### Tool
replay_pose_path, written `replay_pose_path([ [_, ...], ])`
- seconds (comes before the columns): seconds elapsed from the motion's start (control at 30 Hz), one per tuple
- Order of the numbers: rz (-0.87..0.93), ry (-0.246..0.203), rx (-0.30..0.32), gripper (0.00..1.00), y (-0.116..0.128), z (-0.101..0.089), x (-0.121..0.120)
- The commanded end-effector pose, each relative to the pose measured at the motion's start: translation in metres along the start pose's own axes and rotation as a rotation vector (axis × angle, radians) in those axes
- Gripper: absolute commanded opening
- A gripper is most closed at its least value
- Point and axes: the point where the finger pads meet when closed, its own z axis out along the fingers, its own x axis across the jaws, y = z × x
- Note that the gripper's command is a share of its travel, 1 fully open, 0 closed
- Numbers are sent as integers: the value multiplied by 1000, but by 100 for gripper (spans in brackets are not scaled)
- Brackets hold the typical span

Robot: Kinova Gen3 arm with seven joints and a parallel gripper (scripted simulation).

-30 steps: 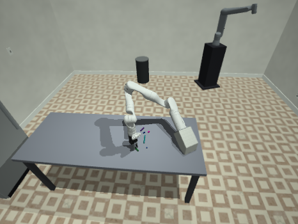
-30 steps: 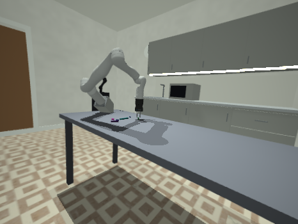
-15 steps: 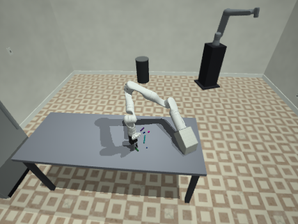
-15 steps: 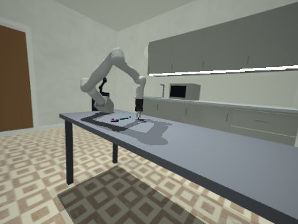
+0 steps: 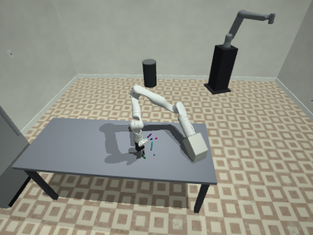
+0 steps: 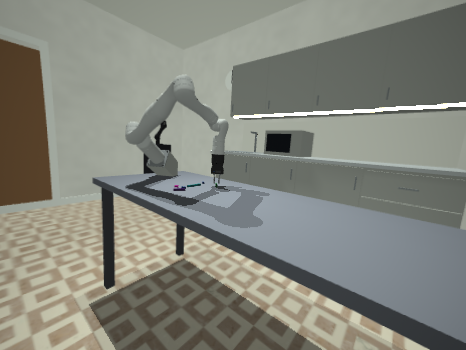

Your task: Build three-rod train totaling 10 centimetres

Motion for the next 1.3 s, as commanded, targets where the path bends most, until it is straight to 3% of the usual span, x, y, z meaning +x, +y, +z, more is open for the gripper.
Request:
replay_pose_path([
  [0.0, 0, 2, 0, 54, 0, -1, 1],
  [1.27, 0, 2, 0, 54, 0, 16, 1],
])
